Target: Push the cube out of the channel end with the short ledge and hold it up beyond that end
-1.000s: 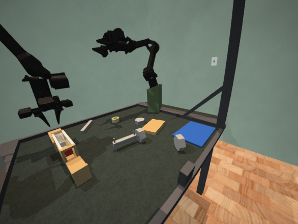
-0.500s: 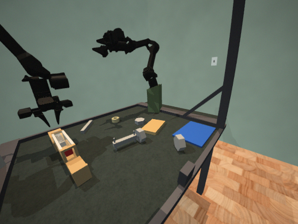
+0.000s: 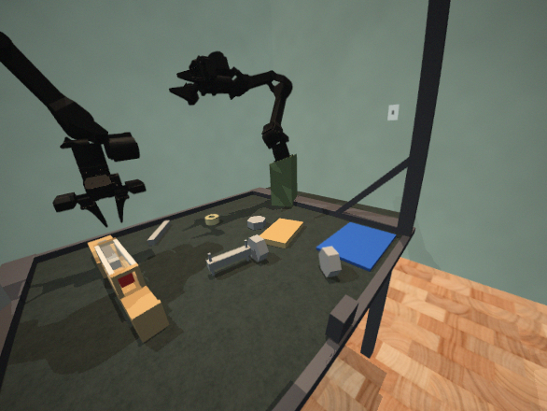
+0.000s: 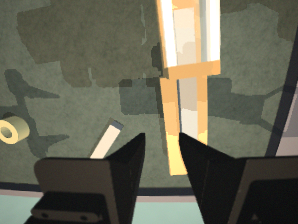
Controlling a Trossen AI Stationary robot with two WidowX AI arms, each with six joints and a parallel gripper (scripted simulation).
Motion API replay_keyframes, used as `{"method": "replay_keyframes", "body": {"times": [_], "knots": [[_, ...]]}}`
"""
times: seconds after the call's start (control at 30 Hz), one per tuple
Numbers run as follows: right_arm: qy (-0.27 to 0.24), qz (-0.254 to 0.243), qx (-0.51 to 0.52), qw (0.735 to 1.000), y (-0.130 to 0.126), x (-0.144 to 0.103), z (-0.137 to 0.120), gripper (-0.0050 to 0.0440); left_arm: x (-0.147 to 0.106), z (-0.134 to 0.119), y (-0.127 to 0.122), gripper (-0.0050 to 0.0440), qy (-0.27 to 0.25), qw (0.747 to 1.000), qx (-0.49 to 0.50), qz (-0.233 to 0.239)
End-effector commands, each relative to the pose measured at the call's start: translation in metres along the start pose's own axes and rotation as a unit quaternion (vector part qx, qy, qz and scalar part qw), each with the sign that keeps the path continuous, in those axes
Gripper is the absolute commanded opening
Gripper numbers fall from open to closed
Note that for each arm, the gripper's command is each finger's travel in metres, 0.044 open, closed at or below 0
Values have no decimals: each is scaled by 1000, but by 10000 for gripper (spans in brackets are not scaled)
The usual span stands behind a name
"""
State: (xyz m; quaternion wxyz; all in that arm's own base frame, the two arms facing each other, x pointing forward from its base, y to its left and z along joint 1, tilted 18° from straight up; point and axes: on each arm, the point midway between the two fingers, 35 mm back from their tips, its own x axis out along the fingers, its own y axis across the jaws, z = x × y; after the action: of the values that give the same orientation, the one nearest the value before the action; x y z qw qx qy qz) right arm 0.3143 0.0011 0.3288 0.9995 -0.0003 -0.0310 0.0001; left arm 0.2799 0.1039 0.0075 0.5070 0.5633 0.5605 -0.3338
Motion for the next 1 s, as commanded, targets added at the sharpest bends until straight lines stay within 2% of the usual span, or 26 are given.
{"method": "replay_keyframes", "body": {"times": [0.0,0.13,0.5,0.6,0.77,0.97], "knots": [[-10,-1,1,1000,0,-2,8,400,3,-10,24,150,-5,999,38,1],[-10,-1,1,1000,0,-2,8,400,8,-18,39,150,-7,997,79,-3],[-10,-1,1,1000,0,-2,8,400,34,-60,90,150,-10,977,211,-9],[-10,-1,1,1000,0,-2,8,400,37,-64,93,150,-12,975,223,-11],[-10,-1,1,1000,0,-2,8,400,51,-85,113,150,-10,959,282,-9],[-10,-1,1,1000,0,-2,8,400,61,-95,117,150,-15,950,311,-15]]}}
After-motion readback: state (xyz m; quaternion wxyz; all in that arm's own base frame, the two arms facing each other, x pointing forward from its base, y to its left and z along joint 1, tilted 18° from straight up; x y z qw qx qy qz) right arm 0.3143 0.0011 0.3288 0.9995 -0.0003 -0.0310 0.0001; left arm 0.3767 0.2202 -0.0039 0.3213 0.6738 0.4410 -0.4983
